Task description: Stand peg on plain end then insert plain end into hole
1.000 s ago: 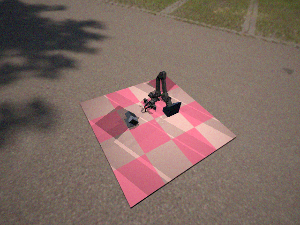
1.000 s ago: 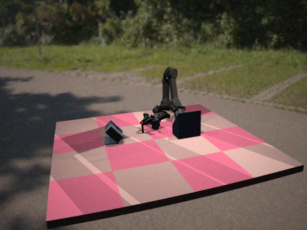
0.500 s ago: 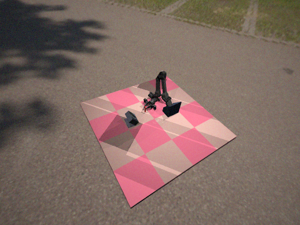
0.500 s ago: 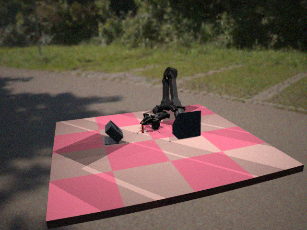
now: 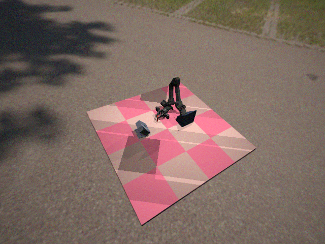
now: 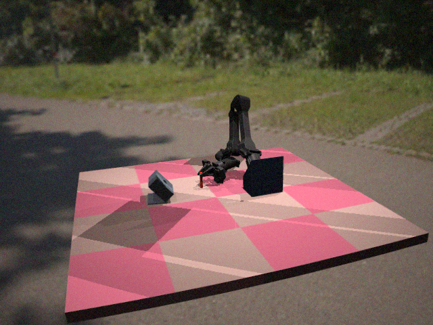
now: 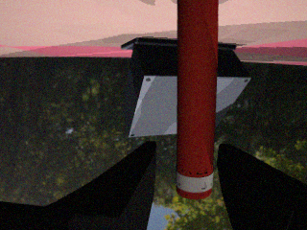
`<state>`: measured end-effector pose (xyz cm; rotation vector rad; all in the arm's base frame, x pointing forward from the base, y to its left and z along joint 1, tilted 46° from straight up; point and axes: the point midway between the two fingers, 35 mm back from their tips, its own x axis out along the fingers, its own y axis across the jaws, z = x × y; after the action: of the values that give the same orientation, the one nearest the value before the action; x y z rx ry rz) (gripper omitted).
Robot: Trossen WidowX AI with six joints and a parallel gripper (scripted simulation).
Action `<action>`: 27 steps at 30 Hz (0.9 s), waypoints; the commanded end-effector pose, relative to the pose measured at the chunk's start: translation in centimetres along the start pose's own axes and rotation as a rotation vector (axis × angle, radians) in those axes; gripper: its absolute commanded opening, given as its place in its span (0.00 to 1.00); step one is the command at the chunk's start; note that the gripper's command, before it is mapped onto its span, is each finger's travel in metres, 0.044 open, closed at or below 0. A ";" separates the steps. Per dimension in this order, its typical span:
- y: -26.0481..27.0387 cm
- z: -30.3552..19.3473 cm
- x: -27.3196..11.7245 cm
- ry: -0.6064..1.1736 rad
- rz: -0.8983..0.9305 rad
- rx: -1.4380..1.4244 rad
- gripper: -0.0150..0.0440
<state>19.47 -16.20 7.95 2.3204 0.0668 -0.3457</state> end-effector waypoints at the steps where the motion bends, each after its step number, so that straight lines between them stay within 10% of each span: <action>1: 0.0 0.0 0.0 -0.001 0.000 0.000 0.47; 19: 0.0 0.0 0.0 -0.001 0.000 0.000 0.47; 27: 0.0 0.0 0.0 -0.001 0.000 0.000 0.83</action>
<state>19.47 -16.21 7.95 2.3203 0.0667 -0.3457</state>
